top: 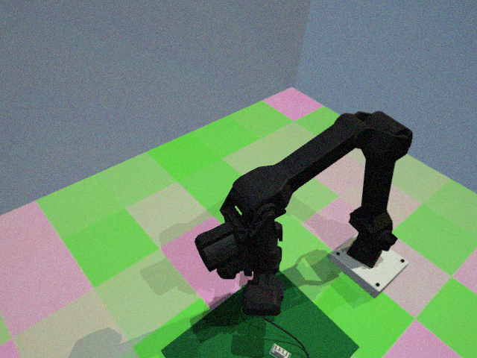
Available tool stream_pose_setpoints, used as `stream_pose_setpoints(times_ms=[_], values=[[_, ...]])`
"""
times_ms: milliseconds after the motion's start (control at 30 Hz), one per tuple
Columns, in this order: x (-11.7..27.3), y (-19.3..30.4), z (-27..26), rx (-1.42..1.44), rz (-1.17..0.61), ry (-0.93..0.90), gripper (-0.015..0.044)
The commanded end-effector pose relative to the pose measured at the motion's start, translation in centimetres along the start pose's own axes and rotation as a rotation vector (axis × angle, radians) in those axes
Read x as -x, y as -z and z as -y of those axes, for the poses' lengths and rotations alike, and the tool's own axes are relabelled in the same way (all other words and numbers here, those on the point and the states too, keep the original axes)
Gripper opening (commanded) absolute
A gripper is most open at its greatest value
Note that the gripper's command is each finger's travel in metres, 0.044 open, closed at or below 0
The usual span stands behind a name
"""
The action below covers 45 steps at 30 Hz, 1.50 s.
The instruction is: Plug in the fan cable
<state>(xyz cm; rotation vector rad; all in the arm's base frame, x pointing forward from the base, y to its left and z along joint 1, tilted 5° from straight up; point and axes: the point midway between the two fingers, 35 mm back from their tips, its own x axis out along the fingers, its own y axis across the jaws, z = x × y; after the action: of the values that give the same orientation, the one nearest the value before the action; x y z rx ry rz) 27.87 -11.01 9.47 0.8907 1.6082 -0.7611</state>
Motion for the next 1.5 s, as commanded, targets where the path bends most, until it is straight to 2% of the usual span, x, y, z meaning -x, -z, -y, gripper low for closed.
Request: stream_pose_setpoints(times_ms=[0, 1167, 1467], values=[[0.1, 0.2, 0.0, 0.148, 0.027, 0.008, 0.0000], [-0.1, 1.3, -0.5, 1.331, 0.149, 0.171, 0.0000], [-0.2, 1.3, -0.5, 1.351, 0.154, 0.168, 0.0000]])
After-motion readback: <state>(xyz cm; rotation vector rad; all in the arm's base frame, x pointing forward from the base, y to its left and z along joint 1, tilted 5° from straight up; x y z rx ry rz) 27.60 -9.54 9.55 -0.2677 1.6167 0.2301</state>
